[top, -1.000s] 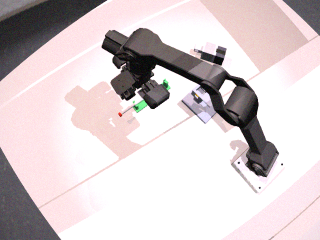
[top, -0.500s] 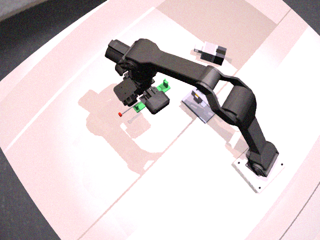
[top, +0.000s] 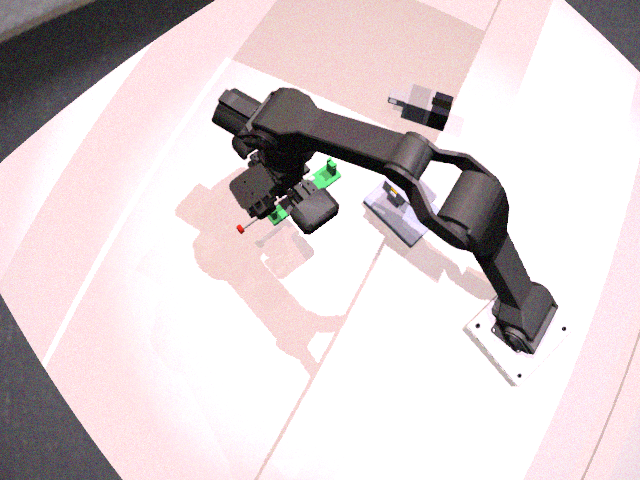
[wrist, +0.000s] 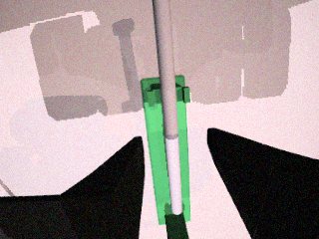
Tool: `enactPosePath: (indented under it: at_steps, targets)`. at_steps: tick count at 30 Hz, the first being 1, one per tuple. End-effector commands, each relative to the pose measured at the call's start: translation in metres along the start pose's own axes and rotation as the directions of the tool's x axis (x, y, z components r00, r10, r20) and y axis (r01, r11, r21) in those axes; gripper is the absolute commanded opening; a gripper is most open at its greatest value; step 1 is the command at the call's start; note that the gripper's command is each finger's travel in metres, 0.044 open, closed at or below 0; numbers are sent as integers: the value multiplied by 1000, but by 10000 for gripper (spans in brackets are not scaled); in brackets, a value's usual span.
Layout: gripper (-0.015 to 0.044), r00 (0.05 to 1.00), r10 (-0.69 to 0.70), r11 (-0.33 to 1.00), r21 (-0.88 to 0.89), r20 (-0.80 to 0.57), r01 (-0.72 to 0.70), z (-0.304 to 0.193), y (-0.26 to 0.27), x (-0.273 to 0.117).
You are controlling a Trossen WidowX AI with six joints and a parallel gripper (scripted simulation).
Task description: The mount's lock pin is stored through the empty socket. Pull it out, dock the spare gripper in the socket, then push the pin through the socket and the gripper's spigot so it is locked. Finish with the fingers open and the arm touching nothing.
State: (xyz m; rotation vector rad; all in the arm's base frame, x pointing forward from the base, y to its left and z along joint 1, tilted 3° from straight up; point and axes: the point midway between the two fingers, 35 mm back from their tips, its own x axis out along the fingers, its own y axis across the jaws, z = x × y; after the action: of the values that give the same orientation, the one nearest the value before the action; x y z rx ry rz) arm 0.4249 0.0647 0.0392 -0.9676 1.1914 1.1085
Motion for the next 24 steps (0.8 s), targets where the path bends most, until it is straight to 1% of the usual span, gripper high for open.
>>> enactPosePath:
  at_steps: [1, 16, 22, 24]
  targets:
    - [180, 1000, 1, 1000, 4, -5, -1, -1, 0, 7]
    - [180, 1000, 1, 1000, 4, -5, -1, -3, 2, 26]
    - [23, 1000, 1, 1000, 4, -5, -1, -3, 2, 26]
    - [9, 1000, 1, 1000, 4, -5, -1, -3, 2, 26]
